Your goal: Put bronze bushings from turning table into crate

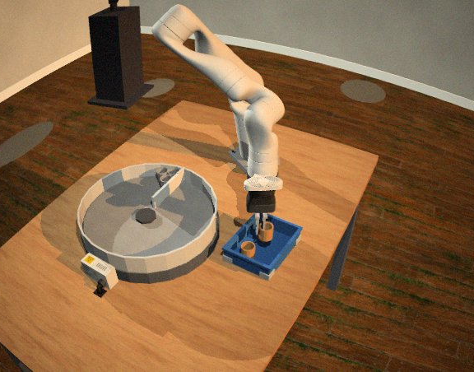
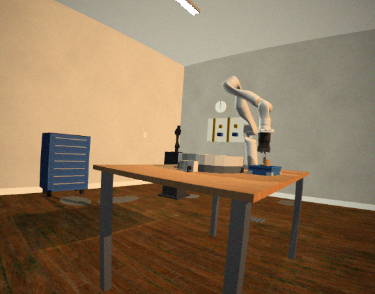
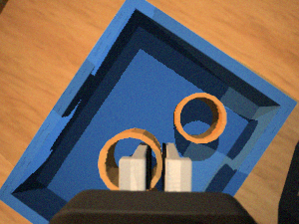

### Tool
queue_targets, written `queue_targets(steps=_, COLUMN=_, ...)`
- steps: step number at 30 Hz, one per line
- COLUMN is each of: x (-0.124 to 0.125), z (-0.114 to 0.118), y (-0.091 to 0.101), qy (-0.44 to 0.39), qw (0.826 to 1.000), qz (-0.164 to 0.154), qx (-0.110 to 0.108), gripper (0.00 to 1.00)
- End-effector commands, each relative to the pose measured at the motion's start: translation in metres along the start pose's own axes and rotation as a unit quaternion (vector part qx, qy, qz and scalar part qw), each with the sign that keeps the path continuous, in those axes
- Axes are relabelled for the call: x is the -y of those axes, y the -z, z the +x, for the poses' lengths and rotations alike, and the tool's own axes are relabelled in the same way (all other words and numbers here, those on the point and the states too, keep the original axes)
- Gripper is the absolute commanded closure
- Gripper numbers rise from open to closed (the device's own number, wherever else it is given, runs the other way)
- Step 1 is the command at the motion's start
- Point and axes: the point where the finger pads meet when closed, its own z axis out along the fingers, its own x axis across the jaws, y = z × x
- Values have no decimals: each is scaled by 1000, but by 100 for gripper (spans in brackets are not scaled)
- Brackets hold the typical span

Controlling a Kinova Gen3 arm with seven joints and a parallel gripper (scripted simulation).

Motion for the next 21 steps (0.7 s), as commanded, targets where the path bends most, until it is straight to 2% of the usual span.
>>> queue_targets(steps=1, x=0, z=-1, y=0, qy=1, qw=1000, qz=0, qx=0, gripper=100)
queue_targets(steps=7, x=0, z=-1, y=0, qy=1, qw=1000, qz=0, qx=0, gripper=100)
queue_targets(steps=12, x=0, z=-1, y=-8, qy=1, qw=1000, qz=0, qx=0, gripper=100)
queue_targets(steps=21, x=0, z=-1, y=-8, qy=1, qw=1000, qz=0, qx=0, gripper=100)
